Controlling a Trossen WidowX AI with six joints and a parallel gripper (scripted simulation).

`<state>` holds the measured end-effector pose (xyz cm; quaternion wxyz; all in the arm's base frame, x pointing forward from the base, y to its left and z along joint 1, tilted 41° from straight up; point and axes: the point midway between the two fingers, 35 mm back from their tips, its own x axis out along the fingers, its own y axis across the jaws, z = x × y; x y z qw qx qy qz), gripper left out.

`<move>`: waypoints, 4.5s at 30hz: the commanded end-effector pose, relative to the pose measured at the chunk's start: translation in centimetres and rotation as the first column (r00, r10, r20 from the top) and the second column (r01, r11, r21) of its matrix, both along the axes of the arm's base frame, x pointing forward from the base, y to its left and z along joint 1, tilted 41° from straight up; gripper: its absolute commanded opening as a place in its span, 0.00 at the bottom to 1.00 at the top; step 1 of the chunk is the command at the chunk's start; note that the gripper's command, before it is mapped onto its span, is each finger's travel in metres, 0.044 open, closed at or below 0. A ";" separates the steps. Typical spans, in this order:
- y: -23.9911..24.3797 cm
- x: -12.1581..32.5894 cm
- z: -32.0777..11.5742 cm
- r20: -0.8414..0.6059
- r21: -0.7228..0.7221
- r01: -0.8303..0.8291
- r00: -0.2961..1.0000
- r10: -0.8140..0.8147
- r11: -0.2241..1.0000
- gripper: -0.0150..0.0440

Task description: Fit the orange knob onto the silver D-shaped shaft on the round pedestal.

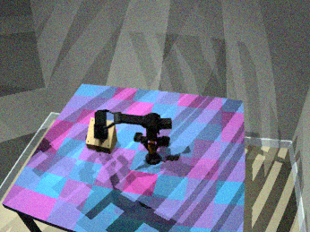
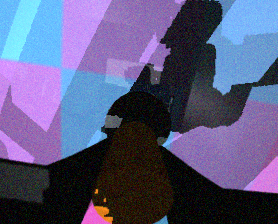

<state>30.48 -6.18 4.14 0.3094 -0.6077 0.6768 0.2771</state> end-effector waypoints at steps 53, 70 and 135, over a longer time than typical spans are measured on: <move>-0.3 0.3 0.0 -0.117 0.024 -0.148 0.982 0.149 0.989 0.25; 0.2 0.3 0.1 -0.244 0.067 -0.296 0.921 0.303 0.953 0.25; -0.2 0.4 0.0 -0.358 0.129 -0.430 0.820 0.446 0.894 0.25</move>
